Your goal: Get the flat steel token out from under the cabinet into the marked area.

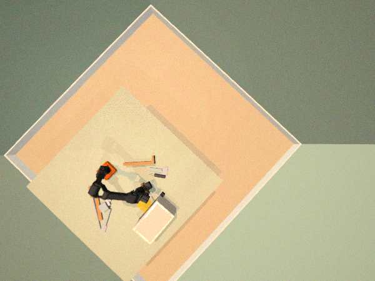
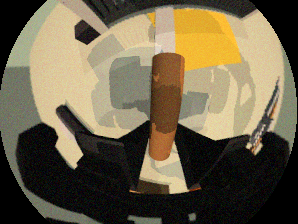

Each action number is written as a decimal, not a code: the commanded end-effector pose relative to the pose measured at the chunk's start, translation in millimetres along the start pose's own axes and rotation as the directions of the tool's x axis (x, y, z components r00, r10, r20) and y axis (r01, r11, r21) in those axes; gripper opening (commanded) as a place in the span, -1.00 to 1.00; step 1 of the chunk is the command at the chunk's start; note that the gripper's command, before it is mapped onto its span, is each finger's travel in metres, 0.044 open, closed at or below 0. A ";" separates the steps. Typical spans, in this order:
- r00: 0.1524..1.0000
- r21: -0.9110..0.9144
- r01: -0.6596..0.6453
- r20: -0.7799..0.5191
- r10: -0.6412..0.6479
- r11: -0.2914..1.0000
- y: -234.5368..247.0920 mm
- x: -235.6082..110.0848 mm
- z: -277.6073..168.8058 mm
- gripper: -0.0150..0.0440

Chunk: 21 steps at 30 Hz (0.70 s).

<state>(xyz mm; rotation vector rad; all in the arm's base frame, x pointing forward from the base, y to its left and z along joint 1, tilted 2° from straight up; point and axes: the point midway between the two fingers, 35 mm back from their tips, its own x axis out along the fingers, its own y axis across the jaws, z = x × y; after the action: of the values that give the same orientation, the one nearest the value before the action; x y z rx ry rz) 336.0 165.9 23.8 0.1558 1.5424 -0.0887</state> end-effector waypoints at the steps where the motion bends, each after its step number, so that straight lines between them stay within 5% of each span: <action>1: 1.000 -0.003 -0.003 0.000 0.003 1.000 0.1 -0.4 5.8 -0.49; 21: 1.000 -0.003 -0.003 0.002 0.003 1.000 -0.3 -0.6 27.8 -0.49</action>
<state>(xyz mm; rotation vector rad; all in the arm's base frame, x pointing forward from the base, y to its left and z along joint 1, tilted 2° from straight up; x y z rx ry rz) 359.2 162.2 24.7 0.1555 1.5402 -0.0884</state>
